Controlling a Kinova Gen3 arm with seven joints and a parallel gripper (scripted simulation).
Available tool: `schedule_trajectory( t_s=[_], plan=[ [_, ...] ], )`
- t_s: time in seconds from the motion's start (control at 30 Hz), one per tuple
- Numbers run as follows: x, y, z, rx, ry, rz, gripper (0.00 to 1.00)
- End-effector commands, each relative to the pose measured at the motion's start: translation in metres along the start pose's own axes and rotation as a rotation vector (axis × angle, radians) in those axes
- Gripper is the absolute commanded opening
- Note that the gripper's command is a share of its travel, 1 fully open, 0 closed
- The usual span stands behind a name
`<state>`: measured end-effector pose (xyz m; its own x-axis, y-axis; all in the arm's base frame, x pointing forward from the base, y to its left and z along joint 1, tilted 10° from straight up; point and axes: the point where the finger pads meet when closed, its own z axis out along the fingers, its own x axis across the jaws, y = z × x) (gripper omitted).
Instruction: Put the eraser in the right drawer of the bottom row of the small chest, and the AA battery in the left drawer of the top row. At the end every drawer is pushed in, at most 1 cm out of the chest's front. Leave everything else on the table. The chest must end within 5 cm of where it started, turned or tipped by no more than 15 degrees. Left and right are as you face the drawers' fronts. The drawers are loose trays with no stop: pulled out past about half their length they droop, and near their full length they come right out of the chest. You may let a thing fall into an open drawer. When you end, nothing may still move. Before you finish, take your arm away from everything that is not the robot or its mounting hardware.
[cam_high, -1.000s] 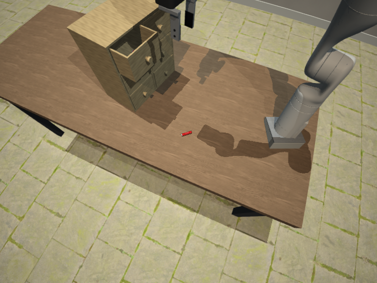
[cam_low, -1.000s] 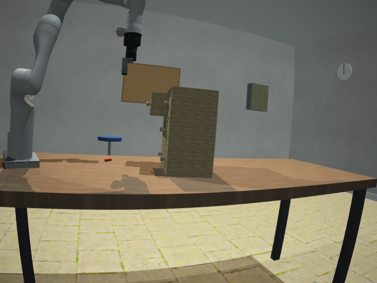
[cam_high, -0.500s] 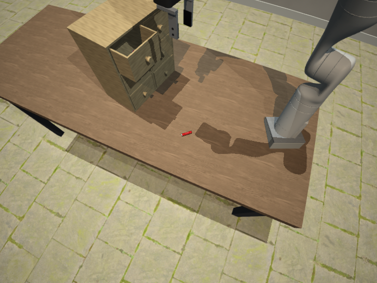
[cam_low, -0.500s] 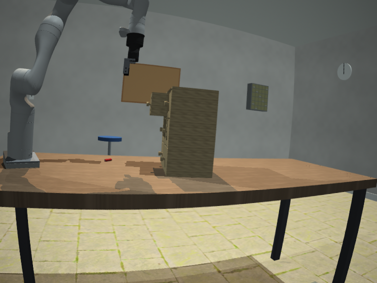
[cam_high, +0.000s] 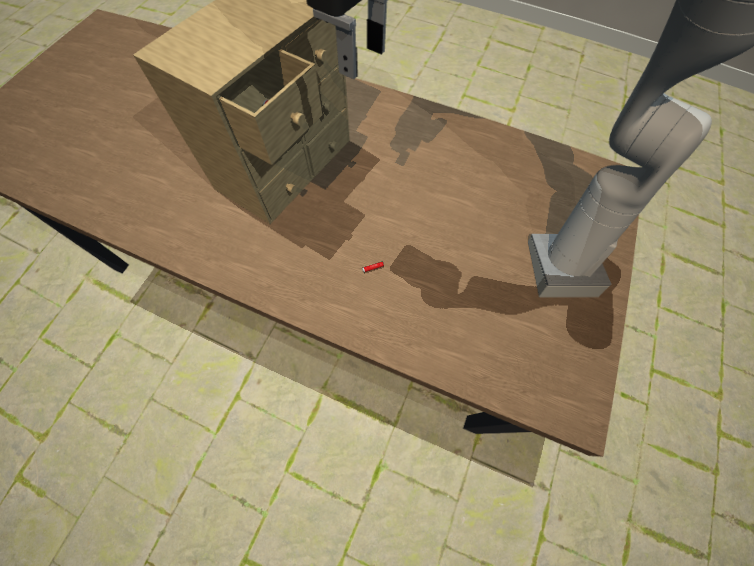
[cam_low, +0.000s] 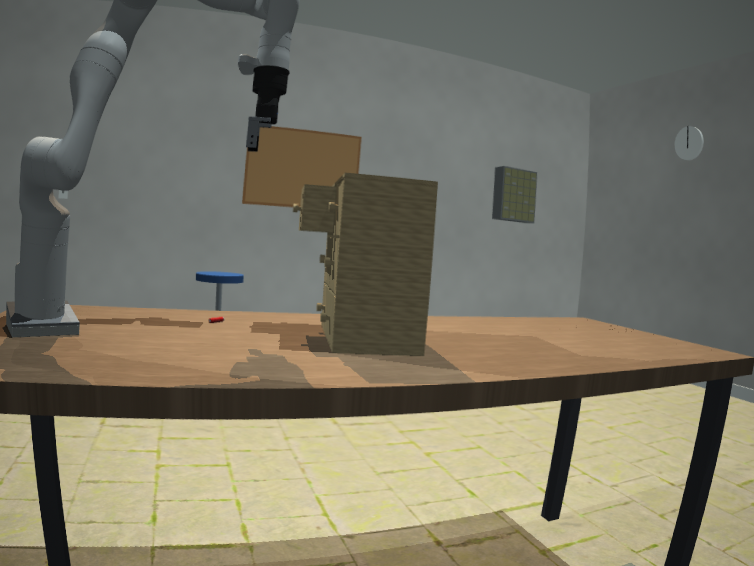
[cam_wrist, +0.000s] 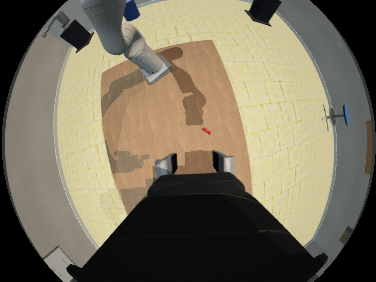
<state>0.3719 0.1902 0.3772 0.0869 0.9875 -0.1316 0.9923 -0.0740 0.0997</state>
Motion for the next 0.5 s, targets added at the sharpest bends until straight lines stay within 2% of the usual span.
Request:
schedule_trajectory(
  t_s=[0.0,0.27,0.47],
  plan=[
    [0.000,0.000,-0.001,-0.001,0.001,0.000,1.00],
    [0.003,-0.006,0.000,0.000,0.001,0.001,1.00],
    [0.021,-0.068,0.008,0.004,-0.009,0.010,1.00]
  ],
)
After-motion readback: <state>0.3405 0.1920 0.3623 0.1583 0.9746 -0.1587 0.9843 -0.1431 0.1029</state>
